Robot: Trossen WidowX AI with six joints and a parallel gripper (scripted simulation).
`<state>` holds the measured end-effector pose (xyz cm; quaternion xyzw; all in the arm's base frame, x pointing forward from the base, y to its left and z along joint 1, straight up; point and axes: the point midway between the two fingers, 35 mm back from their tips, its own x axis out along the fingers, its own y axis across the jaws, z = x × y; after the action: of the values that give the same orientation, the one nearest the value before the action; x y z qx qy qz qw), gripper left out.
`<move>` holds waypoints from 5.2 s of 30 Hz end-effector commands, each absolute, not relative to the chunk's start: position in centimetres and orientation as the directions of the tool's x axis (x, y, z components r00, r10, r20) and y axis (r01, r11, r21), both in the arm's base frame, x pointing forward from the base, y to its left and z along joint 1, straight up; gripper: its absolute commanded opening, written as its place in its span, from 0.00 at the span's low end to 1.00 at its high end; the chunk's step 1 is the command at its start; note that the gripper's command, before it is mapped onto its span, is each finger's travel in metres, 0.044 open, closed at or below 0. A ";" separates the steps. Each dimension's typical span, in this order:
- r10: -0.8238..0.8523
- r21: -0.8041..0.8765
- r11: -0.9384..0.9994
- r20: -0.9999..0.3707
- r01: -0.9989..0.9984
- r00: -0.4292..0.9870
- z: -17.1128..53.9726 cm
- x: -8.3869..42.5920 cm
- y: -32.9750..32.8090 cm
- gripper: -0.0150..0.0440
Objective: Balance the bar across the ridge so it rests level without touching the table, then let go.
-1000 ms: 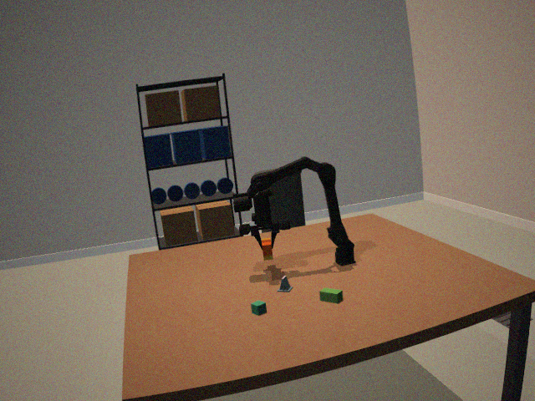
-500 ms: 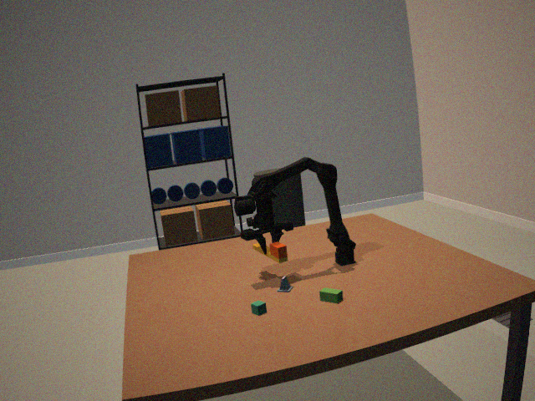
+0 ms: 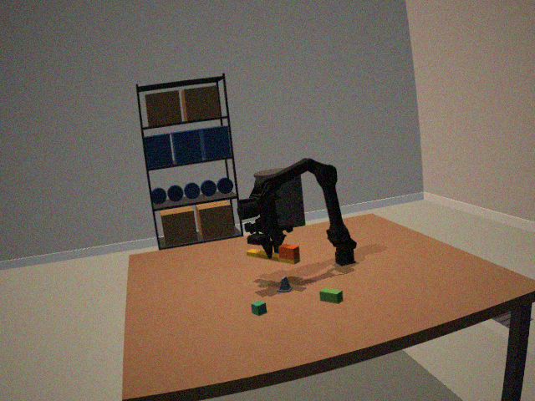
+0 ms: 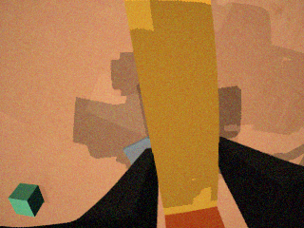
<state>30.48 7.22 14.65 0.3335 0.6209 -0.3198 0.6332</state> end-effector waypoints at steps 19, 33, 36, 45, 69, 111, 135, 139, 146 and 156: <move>0.012 0.028 0.808 -0.999 0.589 0.031 14.6 31.4 12.7 0.25; 0.013 0.028 0.808 -0.999 0.589 0.031 12.3 31.6 12.8 0.25; 0.013 0.028 0.808 -0.999 0.589 0.031 11.9 31.6 12.8 0.25; 0.012 0.028 0.808 -0.999 0.589 0.031 10.7 31.6 12.8 0.25; 0.012 0.028 0.808 -0.999 0.589 0.031 10.7 31.6 12.8 0.25; 0.012 0.028 0.808 -0.999 0.589 0.031 10.4 31.6 12.8 0.25; 0.013 0.028 0.808 -0.999 0.589 0.031 10.2 31.6 12.9 0.25; 0.013 0.028 0.808 -0.999 0.589 0.031 10.1 31.6 12.9 0.25; 0.013 0.028 0.808 -0.999 0.589 0.031 10.1 31.6 12.9 0.25; 0.013 0.028 0.808 -0.999 0.589 0.031 10.0 31.6 12.9 0.25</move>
<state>31.59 12.87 10.12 0.2281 0.6631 -0.2119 0.6807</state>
